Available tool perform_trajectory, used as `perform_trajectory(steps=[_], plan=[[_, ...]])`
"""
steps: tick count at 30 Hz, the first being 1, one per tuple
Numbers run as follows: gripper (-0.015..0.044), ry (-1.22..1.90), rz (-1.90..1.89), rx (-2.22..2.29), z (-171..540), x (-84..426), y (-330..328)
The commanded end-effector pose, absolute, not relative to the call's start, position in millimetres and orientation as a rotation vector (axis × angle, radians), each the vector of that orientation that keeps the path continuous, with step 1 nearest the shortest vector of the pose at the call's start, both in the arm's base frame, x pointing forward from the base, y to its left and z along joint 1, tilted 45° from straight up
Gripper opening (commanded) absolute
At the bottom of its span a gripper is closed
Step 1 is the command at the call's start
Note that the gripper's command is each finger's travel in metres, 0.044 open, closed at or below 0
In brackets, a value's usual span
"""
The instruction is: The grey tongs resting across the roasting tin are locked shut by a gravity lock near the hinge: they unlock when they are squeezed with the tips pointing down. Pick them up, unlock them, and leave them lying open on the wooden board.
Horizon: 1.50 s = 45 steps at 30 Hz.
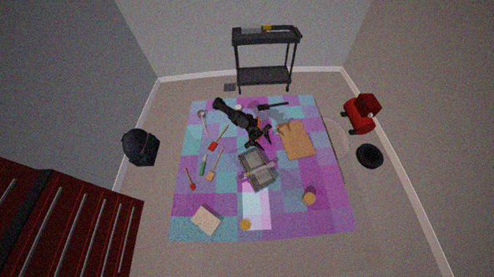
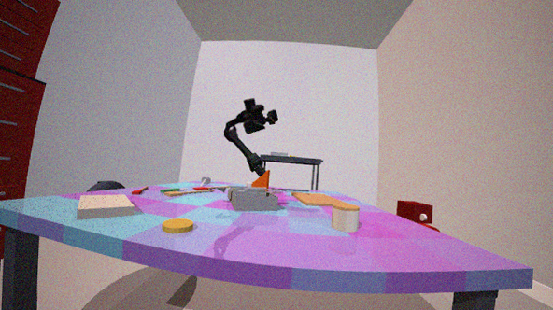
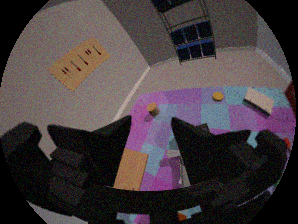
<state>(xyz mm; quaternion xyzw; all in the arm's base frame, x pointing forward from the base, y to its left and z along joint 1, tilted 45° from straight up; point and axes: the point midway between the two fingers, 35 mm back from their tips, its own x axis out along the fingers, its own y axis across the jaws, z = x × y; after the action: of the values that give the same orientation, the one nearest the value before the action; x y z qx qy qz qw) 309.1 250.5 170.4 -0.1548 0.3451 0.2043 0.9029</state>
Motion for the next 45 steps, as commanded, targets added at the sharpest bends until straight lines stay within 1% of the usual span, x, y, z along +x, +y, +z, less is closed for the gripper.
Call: perform_trajectory(steps=[1,7,11,13,28,45], plan=[[0.026,0.785,0.142,-0.121,136,340,196],[0.026,0.785,-0.31,0.213,93,368,102],[0.026,0.721,-0.608,0.428,66,369,36],[0.026,0.69,-0.702,0.494,58,367,15],[0.026,0.685,-0.714,0.502,57,371,11],[0.026,0.685,-0.714,0.503,39,388,1]])
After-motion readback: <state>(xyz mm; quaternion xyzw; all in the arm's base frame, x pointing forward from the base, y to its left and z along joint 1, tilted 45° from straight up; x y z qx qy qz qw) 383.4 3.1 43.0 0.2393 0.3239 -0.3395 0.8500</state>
